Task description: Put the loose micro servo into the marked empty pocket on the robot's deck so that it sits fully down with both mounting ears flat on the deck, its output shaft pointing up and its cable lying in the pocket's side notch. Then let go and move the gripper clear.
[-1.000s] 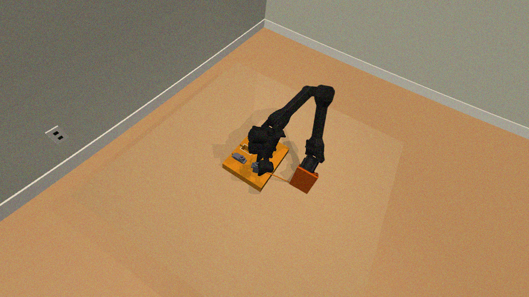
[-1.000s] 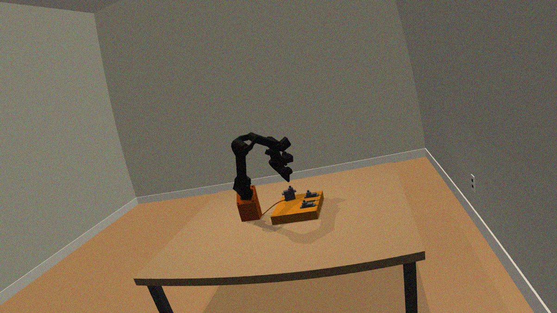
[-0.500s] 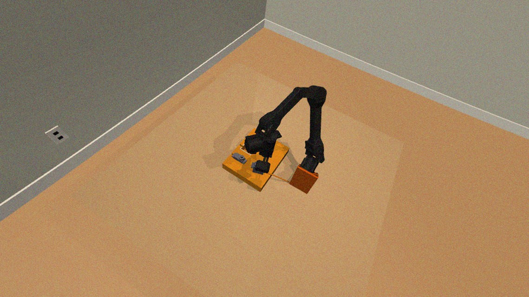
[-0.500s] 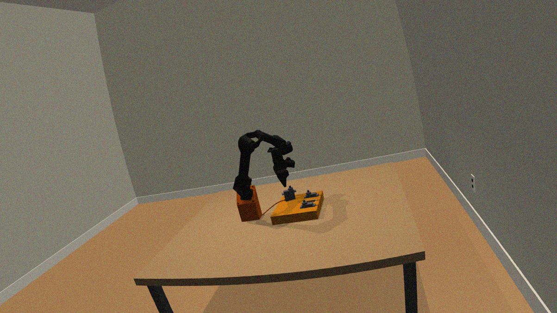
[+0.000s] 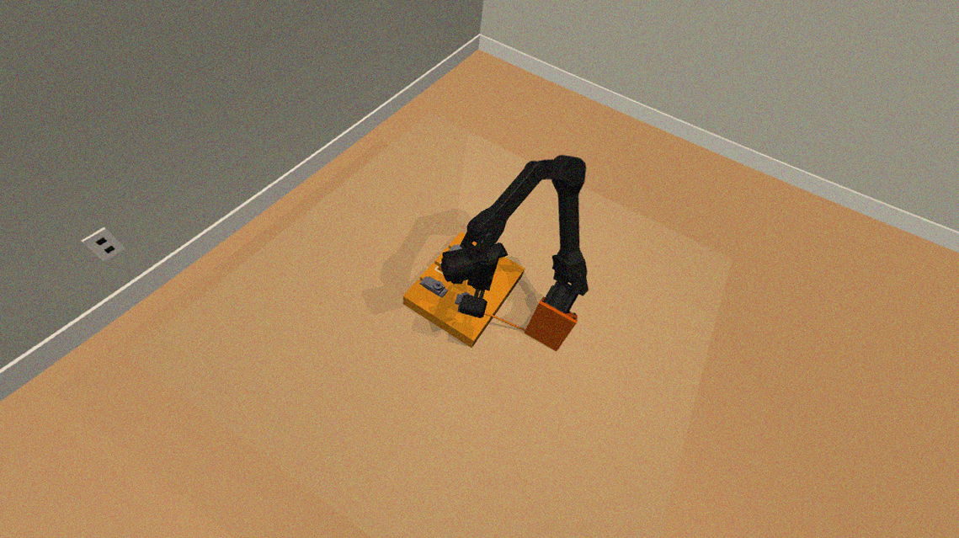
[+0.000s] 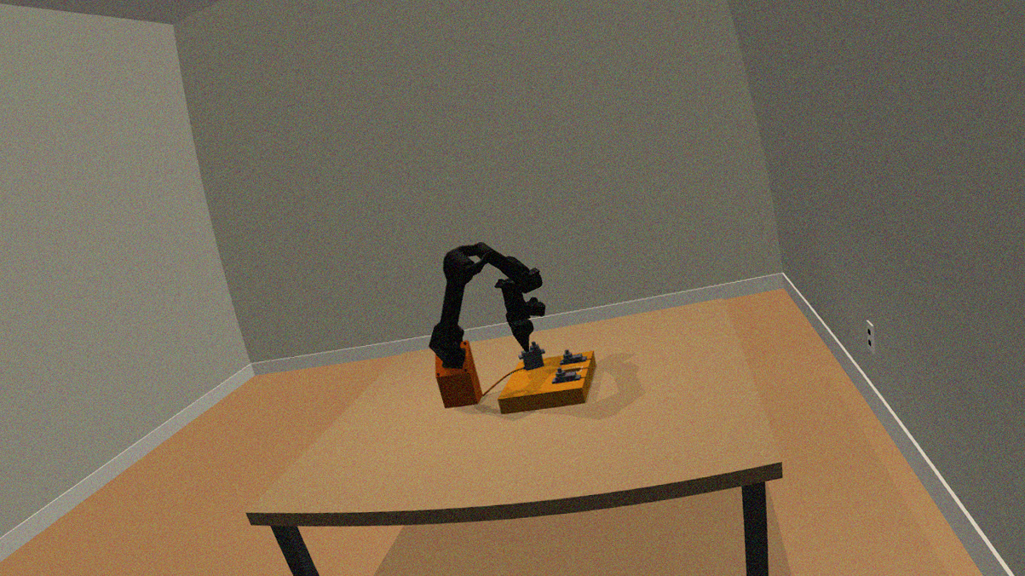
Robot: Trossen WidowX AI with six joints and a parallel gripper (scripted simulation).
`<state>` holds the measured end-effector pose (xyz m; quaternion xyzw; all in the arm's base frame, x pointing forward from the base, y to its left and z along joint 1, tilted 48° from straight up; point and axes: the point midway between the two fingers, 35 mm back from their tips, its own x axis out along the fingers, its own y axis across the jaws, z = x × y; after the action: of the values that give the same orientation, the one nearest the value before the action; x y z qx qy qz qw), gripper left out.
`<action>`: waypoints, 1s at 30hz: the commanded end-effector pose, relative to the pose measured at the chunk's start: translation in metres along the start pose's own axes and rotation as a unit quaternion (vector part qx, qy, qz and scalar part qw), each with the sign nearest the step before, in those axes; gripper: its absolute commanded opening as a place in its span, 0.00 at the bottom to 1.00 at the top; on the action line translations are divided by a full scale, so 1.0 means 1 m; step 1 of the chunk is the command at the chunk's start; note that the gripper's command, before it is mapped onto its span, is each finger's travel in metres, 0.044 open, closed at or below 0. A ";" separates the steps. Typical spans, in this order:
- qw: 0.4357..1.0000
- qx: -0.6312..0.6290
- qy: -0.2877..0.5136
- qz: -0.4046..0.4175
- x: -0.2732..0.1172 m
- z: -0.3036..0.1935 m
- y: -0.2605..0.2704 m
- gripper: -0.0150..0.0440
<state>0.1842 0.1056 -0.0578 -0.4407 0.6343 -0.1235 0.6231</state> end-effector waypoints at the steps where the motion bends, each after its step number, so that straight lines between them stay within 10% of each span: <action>1: 1.000 -0.003 0.001 -0.004 0.005 -0.001 -0.001 1.00; 13: 1.000 -0.003 0.001 -0.004 0.022 -0.001 -0.001 1.00; 24: 1.000 -0.003 0.001 -0.004 0.022 -0.001 -0.001 0.51; 30: 1.000 -0.003 0.001 -0.004 0.022 -0.001 -0.001 0.44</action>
<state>0.1868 0.0896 -0.0712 -0.4426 0.6347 -0.1251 0.6210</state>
